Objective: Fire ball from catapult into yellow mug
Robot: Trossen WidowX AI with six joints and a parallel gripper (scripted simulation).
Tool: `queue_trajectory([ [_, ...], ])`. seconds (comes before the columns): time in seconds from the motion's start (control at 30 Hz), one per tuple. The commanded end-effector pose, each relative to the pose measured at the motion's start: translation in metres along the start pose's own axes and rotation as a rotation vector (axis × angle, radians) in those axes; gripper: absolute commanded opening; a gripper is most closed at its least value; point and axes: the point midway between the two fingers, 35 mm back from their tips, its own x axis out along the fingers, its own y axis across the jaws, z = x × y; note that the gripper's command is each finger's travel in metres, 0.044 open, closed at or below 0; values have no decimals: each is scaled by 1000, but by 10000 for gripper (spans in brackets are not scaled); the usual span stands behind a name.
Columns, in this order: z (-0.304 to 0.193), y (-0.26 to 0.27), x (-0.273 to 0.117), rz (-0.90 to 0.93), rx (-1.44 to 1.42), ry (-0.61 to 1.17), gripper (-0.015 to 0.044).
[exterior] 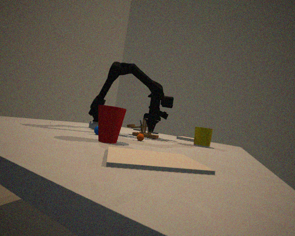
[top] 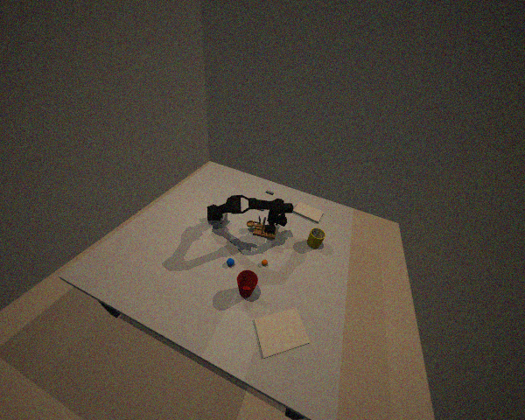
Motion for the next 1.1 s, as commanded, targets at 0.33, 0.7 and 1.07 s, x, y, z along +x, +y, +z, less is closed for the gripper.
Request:
queue_trajectory([
  [0.33, 1, 1, -48, 0, -3, -1, 0],
  [0.7, 2, 1, -32, 0, -5, -2, 0],
  [1.07, 2, 1, -14, -1, -6, -2, 0],
])
